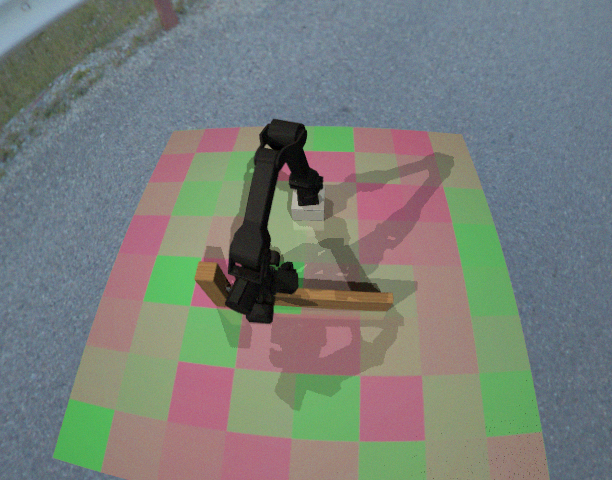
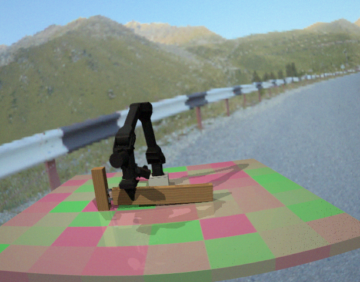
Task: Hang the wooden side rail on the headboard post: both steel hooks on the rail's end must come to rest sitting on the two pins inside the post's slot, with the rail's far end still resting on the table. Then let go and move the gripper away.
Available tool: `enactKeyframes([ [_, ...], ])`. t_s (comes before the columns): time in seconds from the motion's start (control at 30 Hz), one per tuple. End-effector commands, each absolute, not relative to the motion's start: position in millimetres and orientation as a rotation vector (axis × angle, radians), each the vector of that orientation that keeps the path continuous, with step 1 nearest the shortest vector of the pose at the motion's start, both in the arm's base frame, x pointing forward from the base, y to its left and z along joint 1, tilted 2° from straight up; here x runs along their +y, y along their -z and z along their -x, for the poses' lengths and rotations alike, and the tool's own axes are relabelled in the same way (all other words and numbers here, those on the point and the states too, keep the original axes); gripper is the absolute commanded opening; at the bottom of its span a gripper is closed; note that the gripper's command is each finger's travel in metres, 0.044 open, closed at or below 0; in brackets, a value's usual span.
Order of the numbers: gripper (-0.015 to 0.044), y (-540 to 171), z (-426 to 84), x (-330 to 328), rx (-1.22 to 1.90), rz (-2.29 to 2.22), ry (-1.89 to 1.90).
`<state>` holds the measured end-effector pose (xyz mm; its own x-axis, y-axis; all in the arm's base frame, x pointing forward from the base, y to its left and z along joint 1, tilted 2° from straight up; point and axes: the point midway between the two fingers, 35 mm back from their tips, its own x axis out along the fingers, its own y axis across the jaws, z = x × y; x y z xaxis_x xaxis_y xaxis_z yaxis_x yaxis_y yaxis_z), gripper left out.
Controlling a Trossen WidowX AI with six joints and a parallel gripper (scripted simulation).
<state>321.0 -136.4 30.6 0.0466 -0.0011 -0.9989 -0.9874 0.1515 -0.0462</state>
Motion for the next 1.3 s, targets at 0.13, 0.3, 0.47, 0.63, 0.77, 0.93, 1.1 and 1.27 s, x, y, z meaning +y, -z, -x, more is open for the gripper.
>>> enactKeyframes([
  [0.13, 0.0, -32.0, -322.0, -138.9, 1.237, 1.125, -1.057],
  [0.3, 0.0, -31.4, -321.3, -139.4, 1.237, 1.125, -1.057],
  [0.47, 0.0, -30.9, -320.7, -139.9, 1.237, 1.125, -1.057],
  [0.63, 0.0, -31.3, -320.1, -140.3, 1.237, 1.125, -1.057],
  [0.77, 0.0, -31.7, -319.6, -140.7, 1.237, 1.125, -1.057],
  [0.93, 0.0, -32.3, -319.6, -141.3, 1.237, 1.125, -1.057],
  [1.1, 0.0, -32.7, -320.1, -141.9, 1.237, 1.125, -1.057],
  [1.27, 0.0, -32.9, -320.6, -142.6, 1.237, 1.125, -1.057],
])
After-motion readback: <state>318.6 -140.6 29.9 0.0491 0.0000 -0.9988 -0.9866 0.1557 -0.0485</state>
